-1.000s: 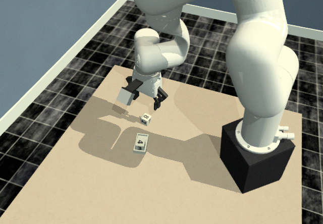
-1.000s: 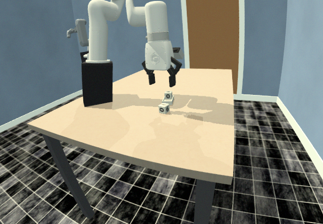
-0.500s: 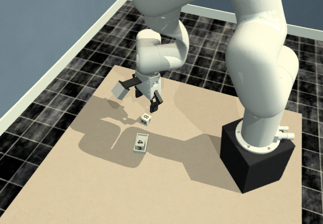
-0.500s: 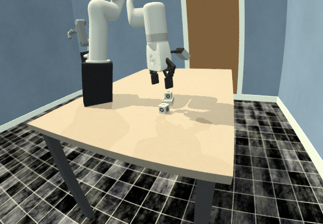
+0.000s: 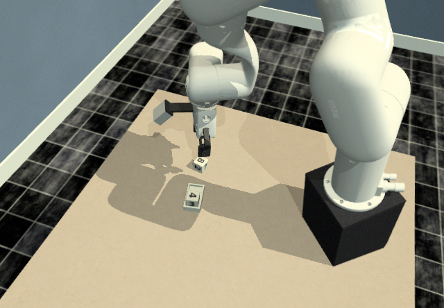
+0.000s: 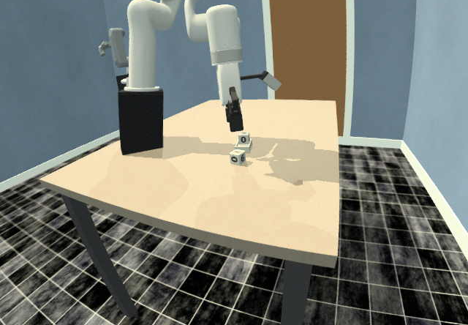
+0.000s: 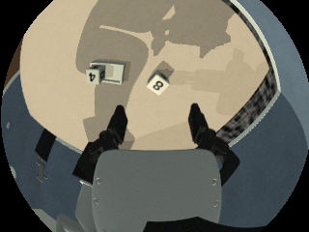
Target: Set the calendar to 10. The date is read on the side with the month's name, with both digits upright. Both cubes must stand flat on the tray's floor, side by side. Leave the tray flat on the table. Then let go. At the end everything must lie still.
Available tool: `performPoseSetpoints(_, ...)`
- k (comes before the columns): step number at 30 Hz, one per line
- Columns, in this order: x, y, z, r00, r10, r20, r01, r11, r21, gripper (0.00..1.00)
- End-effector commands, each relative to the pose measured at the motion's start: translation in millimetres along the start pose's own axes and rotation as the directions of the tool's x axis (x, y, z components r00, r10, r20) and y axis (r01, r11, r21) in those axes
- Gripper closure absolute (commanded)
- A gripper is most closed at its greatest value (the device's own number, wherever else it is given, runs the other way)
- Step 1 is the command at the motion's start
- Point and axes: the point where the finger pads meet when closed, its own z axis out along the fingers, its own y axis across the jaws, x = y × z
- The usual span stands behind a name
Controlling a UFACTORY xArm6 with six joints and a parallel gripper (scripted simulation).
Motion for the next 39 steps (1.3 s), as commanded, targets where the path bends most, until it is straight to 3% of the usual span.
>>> performPoseSetpoints(1, 0.9, 0.8, -0.2, 0.996, 0.080, 0.027, -0.080, 0.997, 0.000, 0.00)
performPoseSetpoints(3, 0.6, 0.7, 0.8, 0.977, 0.210, 0.027, -0.210, 0.978, -0.004, 0.00)
performPoseSetpoints(8, 0.4, 0.6, 1.7, 0.946, 0.324, 0.026, -0.324, 0.946, -0.007, 0.00)
performPoseSetpoints(15, -0.2, 0.4, 3.7, 0.841, 0.540, 0.023, -0.540, 0.841, -0.013, 0.00)
performPoseSetpoints(18, -0.2, 0.4, 3.7, 0.834, 0.551, 0.023, -0.551, 0.835, -0.014, 0.00)
performPoseSetpoints(22, -0.5, 0.2, 4.8, 0.758, 0.652, 0.021, -0.652, 0.758, -0.017, 0.00)
performPoseSetpoints(26, -0.5, 0.2, 4.9, 0.742, 0.670, 0.021, -0.670, 0.743, -0.017, 0.00)
performPoseSetpoints(27, -0.5, 0.2, 4.9, 0.742, 0.670, 0.021, -0.670, 0.743, -0.017, 0.51)
performPoseSetpoints(39, -0.5, 0.2, 4.9, 0.742, 0.670, 0.021, -0.670, 0.743, -0.017, 0.51)
